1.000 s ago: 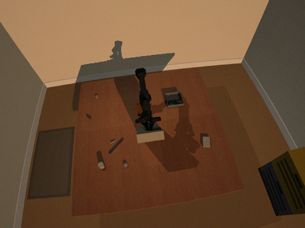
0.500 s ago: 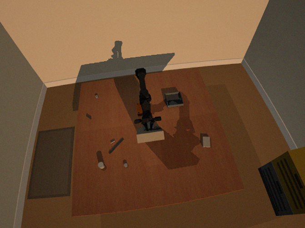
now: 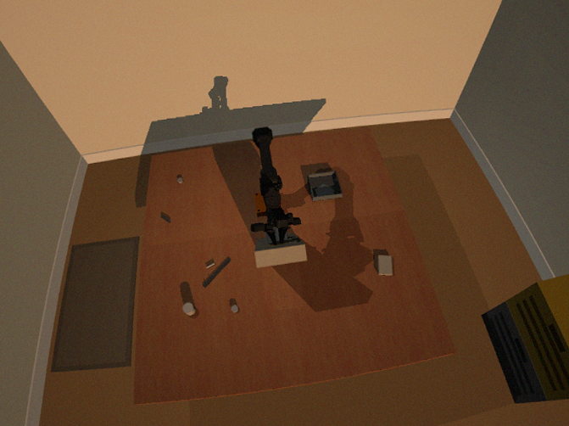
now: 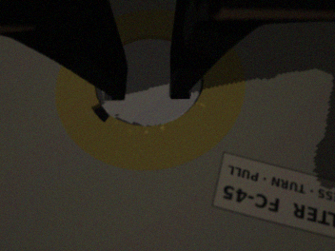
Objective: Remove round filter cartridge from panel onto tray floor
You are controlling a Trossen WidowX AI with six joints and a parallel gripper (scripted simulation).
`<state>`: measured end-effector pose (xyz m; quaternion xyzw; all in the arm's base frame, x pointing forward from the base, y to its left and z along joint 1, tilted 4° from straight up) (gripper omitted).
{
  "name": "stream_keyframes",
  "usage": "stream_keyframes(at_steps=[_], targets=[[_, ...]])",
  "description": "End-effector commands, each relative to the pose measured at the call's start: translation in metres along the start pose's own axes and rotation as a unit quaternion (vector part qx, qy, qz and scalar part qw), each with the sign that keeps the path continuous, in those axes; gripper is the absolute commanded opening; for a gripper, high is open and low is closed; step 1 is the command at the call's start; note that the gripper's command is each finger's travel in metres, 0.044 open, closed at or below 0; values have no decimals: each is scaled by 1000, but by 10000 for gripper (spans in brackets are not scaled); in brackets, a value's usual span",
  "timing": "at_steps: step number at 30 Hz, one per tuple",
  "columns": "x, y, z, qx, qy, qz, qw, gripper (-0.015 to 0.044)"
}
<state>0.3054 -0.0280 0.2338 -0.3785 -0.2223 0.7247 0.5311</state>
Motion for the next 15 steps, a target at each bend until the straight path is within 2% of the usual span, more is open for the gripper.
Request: stream_keyframes(at_steps=[1,15], targets=[[0,0,-6,2,-1,71,997,0],[0,0,-7,2,-1,310,951,0]])
Point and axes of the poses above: the point midway between the two fingers, 35 mm back from their tips, its own z axis back along the fingers, its own x axis across the jaws, y = z × x, the point moved 6 cm from there along z, back along the fingers, and after that the axes turned 6 degrees about z, right-handed, at the moved point
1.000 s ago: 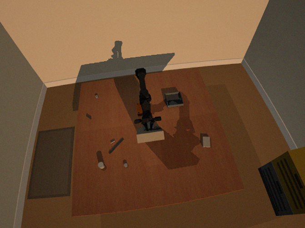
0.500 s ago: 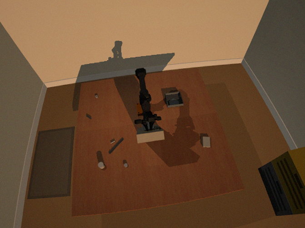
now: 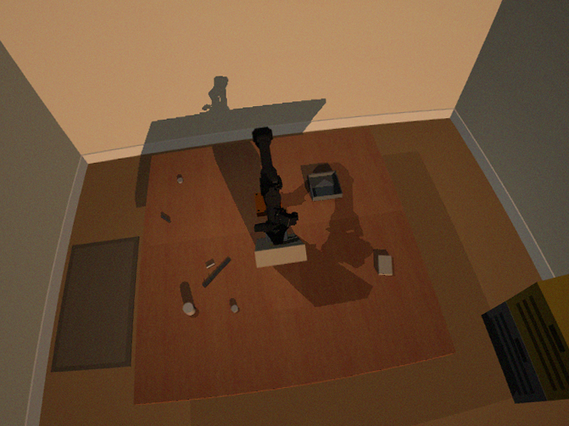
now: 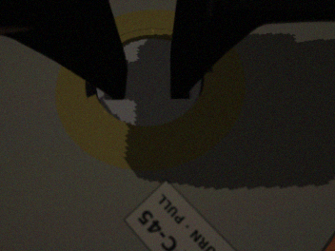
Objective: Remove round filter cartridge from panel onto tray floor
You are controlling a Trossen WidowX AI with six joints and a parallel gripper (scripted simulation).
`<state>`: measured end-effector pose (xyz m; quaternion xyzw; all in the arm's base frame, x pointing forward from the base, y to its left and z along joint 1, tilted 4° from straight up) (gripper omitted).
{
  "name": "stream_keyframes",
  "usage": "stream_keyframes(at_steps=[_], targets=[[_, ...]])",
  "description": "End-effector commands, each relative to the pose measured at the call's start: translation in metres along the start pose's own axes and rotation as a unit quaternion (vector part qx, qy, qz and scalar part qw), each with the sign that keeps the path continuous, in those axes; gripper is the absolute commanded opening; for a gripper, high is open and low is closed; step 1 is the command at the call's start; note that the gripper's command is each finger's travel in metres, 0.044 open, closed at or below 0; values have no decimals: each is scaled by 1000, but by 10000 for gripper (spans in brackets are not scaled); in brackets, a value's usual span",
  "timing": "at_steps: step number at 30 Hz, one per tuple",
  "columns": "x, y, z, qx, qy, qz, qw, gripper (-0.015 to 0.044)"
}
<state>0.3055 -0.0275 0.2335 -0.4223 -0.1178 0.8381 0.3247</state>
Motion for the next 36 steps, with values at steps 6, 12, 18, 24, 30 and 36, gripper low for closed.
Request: stream_keyframes(at_steps=[6,12,18,24,30,36], targets=[[0,0,-6,2,-1,157,988,0],[0,0,-6,2,-1,167,986,0],[-2,-1,22,2,-1,155,988,0],[-1,-1,54,3,-2,141,990,0],[0,0,73,3,-3,133,991,0],[0,0,73,3,-3,133,991,0]])
Point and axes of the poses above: the point midway between the two fingers, 35 mm back from their tips, its own z axis back along the fingers, its own x axis across the jaws, y = z × x, the point moved 6 cm from there along z, back along the fingers, and after that the axes turned 6 degrees about z, right-handed, at the moved point
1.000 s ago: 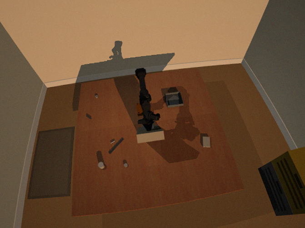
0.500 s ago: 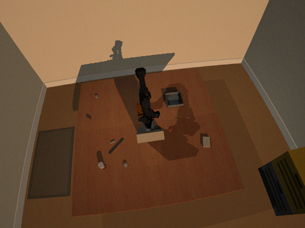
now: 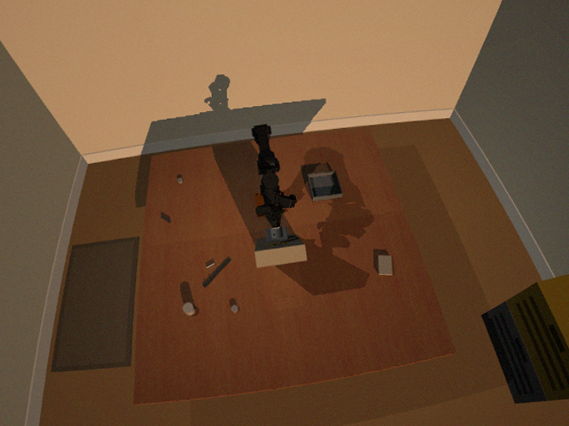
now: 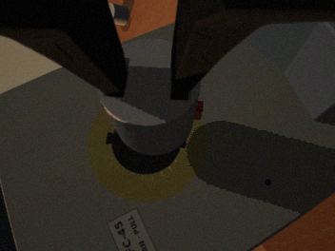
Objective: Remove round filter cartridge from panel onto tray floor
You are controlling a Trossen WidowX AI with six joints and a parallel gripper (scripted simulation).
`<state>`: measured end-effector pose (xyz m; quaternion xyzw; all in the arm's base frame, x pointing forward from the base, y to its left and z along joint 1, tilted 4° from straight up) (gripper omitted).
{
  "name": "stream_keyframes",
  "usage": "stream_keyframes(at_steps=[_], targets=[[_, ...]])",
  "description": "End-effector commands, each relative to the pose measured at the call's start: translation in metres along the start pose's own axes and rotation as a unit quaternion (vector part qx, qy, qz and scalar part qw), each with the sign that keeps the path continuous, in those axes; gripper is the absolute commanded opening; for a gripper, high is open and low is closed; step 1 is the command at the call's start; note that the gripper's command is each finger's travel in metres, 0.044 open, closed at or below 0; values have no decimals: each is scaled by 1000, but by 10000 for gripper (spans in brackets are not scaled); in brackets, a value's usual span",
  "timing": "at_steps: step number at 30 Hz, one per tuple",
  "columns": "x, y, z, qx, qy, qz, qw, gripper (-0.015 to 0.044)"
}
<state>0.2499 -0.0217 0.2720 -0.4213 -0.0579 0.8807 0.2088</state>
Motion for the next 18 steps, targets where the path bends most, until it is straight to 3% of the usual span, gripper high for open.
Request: stream_keyframes(at_steps=[1,18], targets=[[-4,-1,5,-2,10,-3,1000,0],[25,10,1,-2,10,-3,1000,0]])
Point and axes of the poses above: the point midway between the two fingers, 35 mm back from their tips, its own z axis back along the fingers, its own x axis across the jaws, y = z × x, the point moved 6 cm from there along z, back along the fingers, and after that the axes turned 6 degrees about z, right-handed, at the moved point
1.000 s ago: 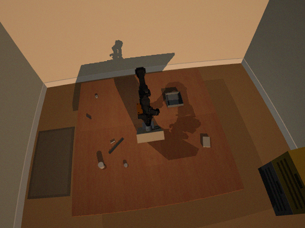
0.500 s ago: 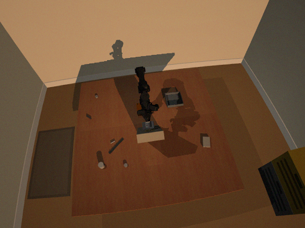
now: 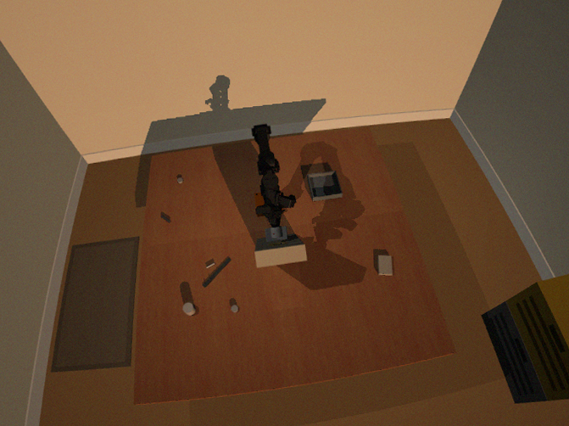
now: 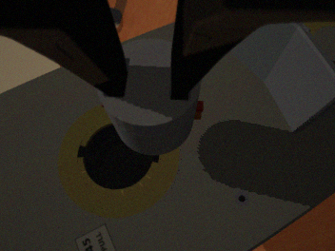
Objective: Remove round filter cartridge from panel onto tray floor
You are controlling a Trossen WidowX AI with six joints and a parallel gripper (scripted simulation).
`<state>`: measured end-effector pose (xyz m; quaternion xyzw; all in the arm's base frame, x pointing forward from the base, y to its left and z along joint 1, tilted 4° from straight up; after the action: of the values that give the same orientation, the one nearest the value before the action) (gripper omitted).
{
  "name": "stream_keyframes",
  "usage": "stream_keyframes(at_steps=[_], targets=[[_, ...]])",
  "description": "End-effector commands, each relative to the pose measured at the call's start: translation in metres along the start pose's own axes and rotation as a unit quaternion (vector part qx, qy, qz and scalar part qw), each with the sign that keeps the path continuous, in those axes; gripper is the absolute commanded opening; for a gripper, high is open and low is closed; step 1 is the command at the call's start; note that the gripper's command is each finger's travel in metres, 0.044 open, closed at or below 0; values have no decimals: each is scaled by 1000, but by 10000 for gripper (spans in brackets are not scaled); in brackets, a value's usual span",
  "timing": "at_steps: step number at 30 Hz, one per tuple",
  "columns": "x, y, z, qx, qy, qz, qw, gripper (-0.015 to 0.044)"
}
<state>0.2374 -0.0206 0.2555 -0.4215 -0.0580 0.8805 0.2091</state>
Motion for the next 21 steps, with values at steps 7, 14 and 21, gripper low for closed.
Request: stream_keyframes(at_steps=[7,14,21], targets=[[28,12,-1,-2,9,-3,1000,0],[41,16,-6,0,0,0,1000,26],[41,16,-6,0,0,0,1000,104]])
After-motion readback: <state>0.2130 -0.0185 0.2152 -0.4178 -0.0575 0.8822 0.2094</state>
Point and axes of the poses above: the point midway between the two fingers, 35 mm back from their tips, its own z axis back along the fingers, its own x axis across the jaws, y = z × x, the point moved 6 cm from there along z, back along the fingers, and after that the axes turned 6 degrees about z, right-handed, at the moved point
